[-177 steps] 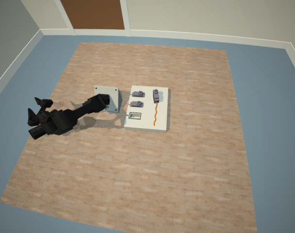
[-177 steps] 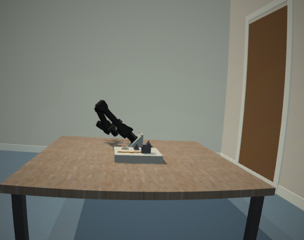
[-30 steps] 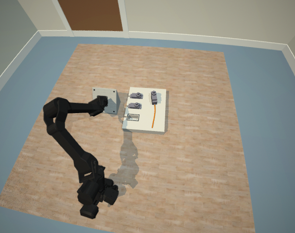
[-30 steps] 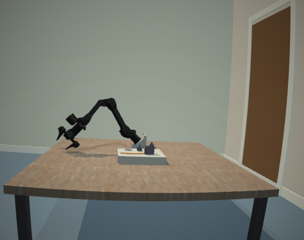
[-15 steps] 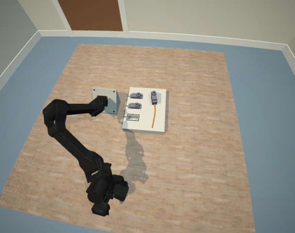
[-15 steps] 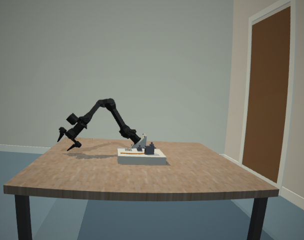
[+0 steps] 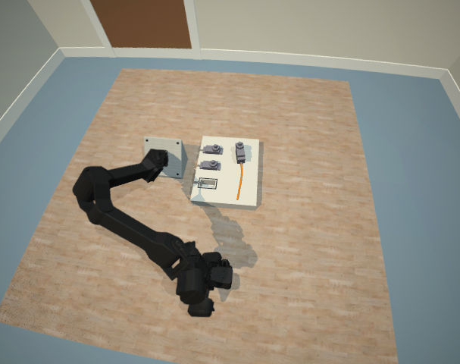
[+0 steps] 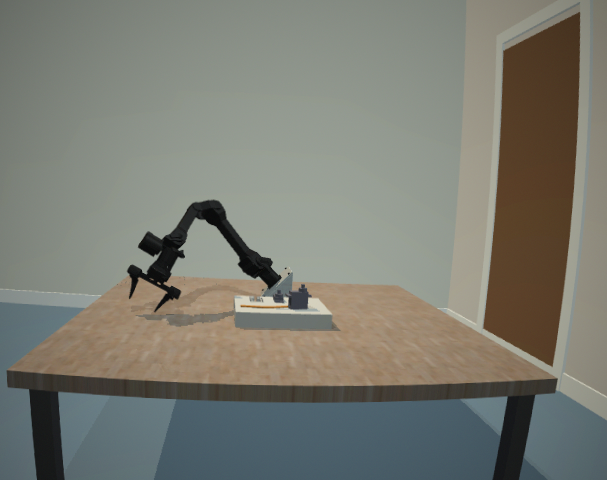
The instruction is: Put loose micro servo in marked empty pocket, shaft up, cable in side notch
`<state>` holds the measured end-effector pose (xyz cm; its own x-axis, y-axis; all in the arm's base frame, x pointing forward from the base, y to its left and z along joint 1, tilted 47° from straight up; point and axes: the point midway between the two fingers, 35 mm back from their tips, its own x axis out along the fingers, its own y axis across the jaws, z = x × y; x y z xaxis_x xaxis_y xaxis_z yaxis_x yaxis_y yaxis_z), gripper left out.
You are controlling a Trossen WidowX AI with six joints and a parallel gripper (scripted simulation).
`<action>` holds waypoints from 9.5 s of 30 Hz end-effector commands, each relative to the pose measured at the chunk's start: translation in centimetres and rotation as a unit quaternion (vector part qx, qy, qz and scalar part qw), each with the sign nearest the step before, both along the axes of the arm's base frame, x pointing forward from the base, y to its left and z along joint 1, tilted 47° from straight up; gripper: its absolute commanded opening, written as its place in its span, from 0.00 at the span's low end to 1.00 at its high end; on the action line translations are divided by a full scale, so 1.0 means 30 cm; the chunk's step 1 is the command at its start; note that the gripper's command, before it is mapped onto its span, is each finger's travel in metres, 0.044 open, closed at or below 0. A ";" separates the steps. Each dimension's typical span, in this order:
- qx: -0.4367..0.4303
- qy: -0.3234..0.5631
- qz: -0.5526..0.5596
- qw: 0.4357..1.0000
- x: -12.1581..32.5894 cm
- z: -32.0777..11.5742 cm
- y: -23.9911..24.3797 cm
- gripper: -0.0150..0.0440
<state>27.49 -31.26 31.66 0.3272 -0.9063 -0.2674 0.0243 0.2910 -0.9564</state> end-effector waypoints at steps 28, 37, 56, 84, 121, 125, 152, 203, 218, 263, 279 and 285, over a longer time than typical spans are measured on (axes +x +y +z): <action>0.148 0.352 0.236 0.894 0.403 -0.610 0.714 1.00; 0.141 0.474 0.277 0.824 0.371 -0.739 0.945 1.00; 0.031 0.706 0.304 0.639 0.169 -0.900 1.340 1.00; 0.017 0.721 0.302 0.623 0.150 -0.999 1.269 1.00; 0.017 0.721 0.303 0.623 0.146 -0.931 1.317 0.25; 0.017 0.721 0.303 0.623 0.128 -0.931 1.317 0.25; 0.016 0.723 0.301 0.622 0.082 -0.677 1.071 0.25; 0.216 0.166 -0.094 0.958 0.082 -0.675 1.068 0.25; 0.229 0.100 -0.133 0.959 0.037 -0.674 1.068 0.25; 0.229 0.102 -0.134 0.959 -0.277 -0.720 1.018 0.25; 0.229 0.102 -0.134 0.959 -0.272 -0.722 1.009 0.25; 0.229 0.102 -0.134 0.959 -0.272 -0.735 0.995 0.25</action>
<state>19.24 -1.21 9.66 -0.0109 -0.7235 -0.6903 -0.0206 0.6903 -0.7232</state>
